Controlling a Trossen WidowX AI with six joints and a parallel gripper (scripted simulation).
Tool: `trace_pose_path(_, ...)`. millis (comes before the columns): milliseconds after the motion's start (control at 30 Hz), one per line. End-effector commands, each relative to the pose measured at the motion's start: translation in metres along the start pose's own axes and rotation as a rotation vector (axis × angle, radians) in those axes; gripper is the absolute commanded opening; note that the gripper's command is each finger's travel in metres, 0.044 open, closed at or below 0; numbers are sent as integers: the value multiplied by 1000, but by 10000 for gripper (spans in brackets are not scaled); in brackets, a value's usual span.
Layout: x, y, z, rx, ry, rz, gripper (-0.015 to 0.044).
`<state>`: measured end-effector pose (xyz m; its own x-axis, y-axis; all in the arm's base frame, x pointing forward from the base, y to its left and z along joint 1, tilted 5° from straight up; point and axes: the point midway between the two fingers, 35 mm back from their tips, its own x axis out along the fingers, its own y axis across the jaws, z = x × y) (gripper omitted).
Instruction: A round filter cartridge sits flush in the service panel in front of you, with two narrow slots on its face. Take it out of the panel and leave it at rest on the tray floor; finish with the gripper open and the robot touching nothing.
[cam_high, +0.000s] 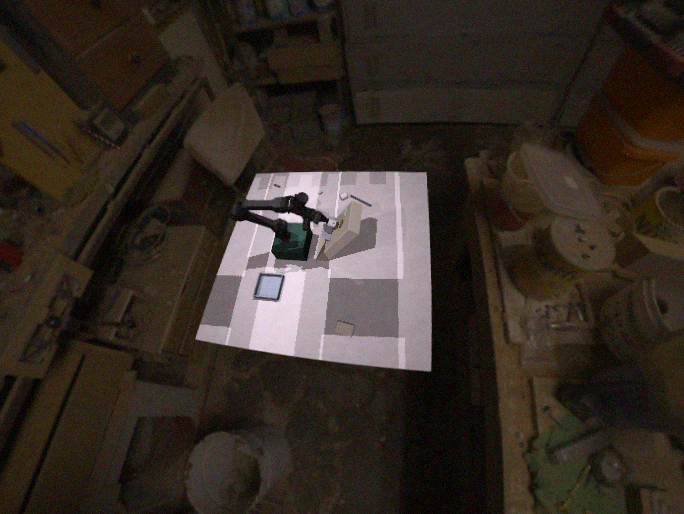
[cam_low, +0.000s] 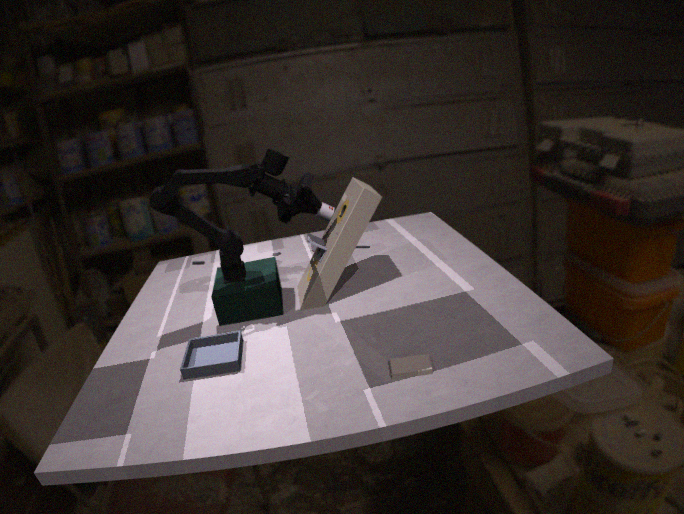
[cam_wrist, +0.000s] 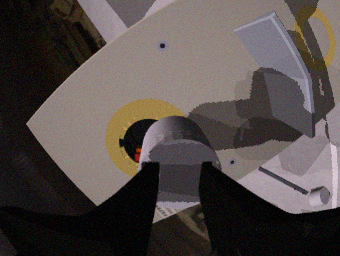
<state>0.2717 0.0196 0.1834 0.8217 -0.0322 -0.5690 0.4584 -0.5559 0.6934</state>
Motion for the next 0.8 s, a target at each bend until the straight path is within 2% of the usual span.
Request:
trace_pose_path(0, 1, -9, 8, -2, 3, 9, 0)
trace_pose_path(433, 7, -42, 34, -2, 2, 8, 0)
trace_pose_path(600, 7, -39, 30, -1, -4, -3, 118)
trace_pose_path(767, 7, -39, 30, -1, -4, -3, 118)
